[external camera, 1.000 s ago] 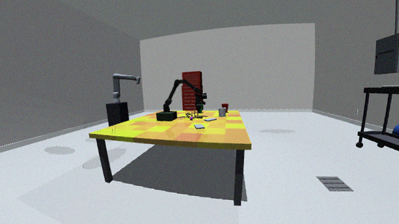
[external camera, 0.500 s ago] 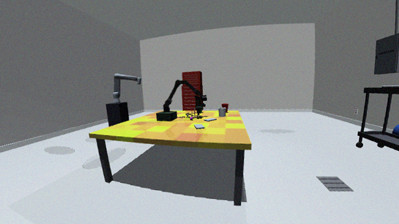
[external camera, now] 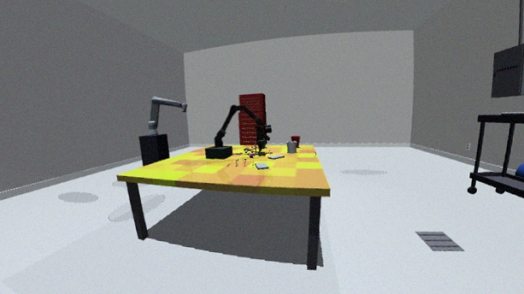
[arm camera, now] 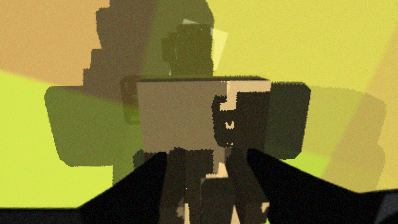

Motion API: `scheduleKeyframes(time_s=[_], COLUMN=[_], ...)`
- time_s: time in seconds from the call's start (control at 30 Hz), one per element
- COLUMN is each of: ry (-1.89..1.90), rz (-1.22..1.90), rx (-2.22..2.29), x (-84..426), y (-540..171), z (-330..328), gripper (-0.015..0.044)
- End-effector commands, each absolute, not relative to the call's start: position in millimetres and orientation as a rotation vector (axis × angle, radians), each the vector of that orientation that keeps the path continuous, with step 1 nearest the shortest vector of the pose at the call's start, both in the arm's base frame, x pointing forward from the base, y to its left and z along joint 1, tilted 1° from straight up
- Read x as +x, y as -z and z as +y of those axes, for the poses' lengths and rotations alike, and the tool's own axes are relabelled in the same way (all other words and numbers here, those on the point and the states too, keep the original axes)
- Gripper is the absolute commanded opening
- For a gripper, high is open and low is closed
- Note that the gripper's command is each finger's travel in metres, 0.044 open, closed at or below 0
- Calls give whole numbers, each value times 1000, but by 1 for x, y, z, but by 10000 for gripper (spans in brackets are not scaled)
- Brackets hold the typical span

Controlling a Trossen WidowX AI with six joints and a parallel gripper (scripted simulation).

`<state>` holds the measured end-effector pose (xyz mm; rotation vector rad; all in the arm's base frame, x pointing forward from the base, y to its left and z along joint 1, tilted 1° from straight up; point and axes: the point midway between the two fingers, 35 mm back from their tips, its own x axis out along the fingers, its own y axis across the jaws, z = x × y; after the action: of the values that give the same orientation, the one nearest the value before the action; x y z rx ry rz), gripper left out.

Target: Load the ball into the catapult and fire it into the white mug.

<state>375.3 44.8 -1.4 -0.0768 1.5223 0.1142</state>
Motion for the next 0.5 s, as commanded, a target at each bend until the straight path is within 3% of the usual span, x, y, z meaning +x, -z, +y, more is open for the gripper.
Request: scheduleKeyframes(time_s=[0.0,0.1,0.23,0.47], ry=[-116,-116,-115,-113], rz=[1521,1521,1522,1523], rx=[-76,-76,-77,-76], x=[375,375,375,375], y=[1,1,-38,-47], z=[45,45,44,44], gripper=[131,111,6,0])
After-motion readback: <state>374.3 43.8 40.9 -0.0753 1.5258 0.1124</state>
